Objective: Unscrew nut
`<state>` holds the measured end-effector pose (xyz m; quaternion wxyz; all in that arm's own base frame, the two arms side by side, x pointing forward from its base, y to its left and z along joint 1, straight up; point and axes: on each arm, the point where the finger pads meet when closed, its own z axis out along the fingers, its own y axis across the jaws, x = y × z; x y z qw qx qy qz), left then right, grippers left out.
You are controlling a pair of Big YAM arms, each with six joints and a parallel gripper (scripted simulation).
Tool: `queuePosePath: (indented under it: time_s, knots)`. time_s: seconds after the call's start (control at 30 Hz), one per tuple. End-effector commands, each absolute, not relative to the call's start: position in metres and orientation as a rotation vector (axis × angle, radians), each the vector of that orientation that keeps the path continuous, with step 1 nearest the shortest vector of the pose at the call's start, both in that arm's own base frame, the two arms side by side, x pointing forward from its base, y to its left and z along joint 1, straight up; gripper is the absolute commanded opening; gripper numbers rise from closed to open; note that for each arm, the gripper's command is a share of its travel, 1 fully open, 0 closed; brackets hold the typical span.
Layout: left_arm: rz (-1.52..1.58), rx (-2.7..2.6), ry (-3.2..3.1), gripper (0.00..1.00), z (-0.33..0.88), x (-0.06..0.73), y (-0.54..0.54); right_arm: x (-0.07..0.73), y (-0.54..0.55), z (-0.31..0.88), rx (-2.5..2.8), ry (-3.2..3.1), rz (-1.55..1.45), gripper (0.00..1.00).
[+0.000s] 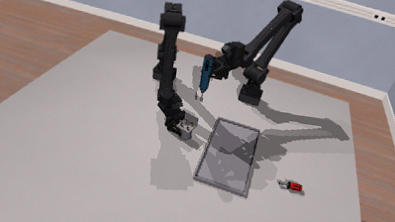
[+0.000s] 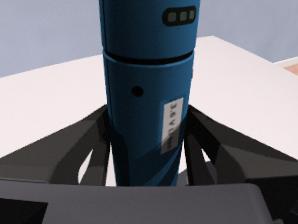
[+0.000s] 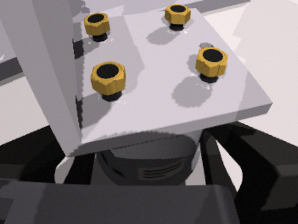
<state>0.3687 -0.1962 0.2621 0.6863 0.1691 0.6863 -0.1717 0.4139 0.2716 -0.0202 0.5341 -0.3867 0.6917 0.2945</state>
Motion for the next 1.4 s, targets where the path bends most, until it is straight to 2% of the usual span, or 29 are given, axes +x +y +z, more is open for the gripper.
queuePosePath:
  time_s: [0.0, 0.4, 0.8, 1.37]
  knots:
    - [-0.384, 0.369, 1.472, 0.42, 0.291, 0.372, -0.196, 0.418, 0.274, -0.016, -0.918, 1.636, 0.701, 0.59]
    - [-0.383, 0.370, 1.476, 0.42, 0.290, 0.370, -0.195, 0.418, 0.274, -0.016, -0.918, 1.636, 0.701, 0.59]
    - [-0.351, 0.238, 1.655, 0.42, 0.273, 0.419, -0.166, 0.418, 0.274, -0.016, -0.918, 1.636, 0.701, 0.59]
    - [-0.313, 0.100, 1.799, 0.42, 0.255, 0.450, -0.128, 0.418, 0.274, -0.016, -0.918, 1.636, 0.701, 0.59]
